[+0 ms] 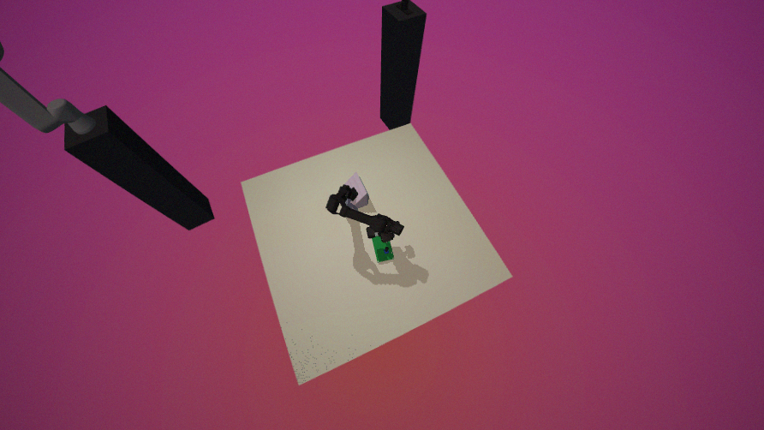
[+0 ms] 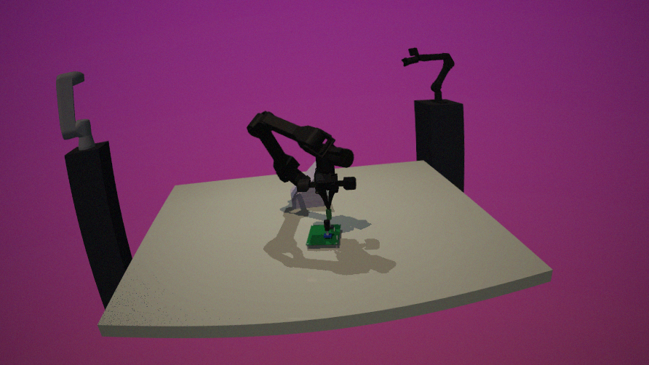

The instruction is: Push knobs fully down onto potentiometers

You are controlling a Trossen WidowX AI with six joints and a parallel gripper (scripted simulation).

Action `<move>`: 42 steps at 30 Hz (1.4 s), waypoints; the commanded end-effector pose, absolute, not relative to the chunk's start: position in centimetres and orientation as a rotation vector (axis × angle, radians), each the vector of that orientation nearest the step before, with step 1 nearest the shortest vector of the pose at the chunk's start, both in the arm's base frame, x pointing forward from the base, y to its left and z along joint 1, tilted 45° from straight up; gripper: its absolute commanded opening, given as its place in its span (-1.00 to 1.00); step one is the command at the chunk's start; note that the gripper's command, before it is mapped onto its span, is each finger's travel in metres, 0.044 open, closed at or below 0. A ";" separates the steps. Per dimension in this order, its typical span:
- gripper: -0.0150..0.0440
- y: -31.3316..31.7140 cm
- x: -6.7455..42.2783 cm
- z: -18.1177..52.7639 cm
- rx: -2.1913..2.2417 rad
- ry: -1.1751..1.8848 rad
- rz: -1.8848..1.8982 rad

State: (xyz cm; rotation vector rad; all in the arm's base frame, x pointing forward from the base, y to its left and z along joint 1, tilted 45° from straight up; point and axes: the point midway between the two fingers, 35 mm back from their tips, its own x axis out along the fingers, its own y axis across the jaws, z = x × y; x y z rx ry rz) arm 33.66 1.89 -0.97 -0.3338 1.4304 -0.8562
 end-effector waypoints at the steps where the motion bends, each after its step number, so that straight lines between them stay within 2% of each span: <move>1: -0.49 1.2 33.7 -1.5 -0.332 1.432 -0.863; 42: -0.49 -0.1 33.5 -2.8 -0.332 1.431 -0.864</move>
